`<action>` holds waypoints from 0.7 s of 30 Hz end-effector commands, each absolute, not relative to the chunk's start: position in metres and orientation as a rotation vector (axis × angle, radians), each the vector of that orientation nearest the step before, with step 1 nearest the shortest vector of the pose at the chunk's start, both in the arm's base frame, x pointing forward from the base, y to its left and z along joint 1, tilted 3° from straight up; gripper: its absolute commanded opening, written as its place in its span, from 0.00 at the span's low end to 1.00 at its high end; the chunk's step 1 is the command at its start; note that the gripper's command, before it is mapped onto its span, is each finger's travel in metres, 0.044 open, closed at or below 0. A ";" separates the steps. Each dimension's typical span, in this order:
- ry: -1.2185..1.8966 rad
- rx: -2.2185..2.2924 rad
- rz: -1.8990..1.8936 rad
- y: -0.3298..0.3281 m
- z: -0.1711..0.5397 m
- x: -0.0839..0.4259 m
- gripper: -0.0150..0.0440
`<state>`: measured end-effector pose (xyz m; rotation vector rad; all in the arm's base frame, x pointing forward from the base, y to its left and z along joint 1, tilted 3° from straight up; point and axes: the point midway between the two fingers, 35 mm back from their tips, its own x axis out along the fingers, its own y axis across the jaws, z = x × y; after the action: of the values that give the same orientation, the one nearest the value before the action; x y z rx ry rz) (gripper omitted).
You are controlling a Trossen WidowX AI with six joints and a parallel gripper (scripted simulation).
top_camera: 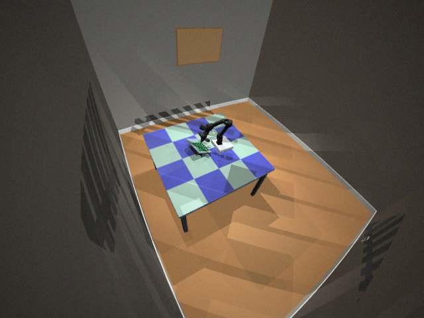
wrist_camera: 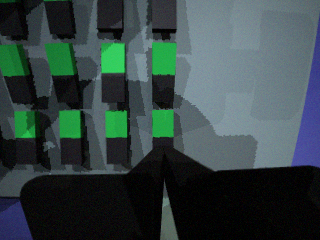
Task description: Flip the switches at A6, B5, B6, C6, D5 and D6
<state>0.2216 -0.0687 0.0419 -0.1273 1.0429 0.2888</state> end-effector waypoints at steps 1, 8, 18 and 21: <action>1.047 -0.124 0.282 -0.069 0.041 0.221 0.25; 1.047 -0.124 0.282 -0.069 0.040 0.222 0.25; 1.047 -0.124 0.282 -0.069 0.039 0.222 0.25; 1.047 -0.124 0.282 -0.069 0.038 0.223 0.25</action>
<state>0.2226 -0.0684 0.0393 -0.1273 1.0444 0.2881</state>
